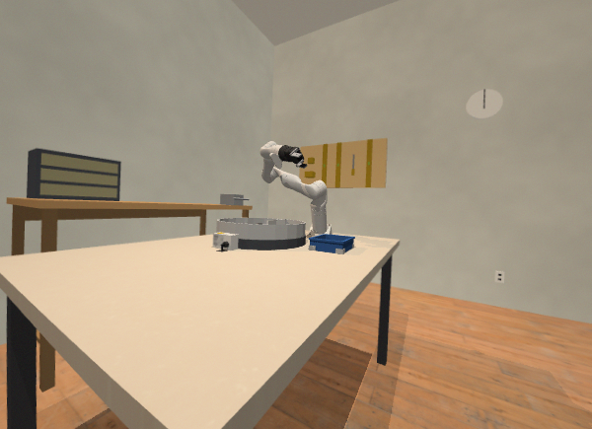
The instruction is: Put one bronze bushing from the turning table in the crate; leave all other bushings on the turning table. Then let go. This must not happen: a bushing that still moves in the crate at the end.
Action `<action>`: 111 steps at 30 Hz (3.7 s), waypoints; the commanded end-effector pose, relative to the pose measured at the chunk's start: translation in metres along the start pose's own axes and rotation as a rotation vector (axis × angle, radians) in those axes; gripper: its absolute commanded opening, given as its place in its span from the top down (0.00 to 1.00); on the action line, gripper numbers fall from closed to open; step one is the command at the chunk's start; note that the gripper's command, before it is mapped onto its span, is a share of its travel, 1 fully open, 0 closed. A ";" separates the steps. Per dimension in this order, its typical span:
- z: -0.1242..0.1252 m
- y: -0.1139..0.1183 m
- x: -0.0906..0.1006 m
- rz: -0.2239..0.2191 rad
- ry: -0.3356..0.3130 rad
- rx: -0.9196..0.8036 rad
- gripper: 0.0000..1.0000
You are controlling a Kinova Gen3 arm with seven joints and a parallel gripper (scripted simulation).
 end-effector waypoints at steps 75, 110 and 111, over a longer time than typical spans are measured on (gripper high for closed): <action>-0.047 -0.057 -0.002 -0.697 0.468 -0.058 0.00; -0.059 -0.073 -0.032 -1.056 0.687 -0.079 0.00; -0.059 -0.073 -0.032 -1.056 0.687 -0.079 0.00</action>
Point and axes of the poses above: the point where the finger pads meet when closed, its own x axis back along the fingers, its own y axis across the jaws, z = x × y, the point moved 9 cm from there along x, back along the fingers, and after that the axes turned 15 degrees about x, right-handed, at the moved point
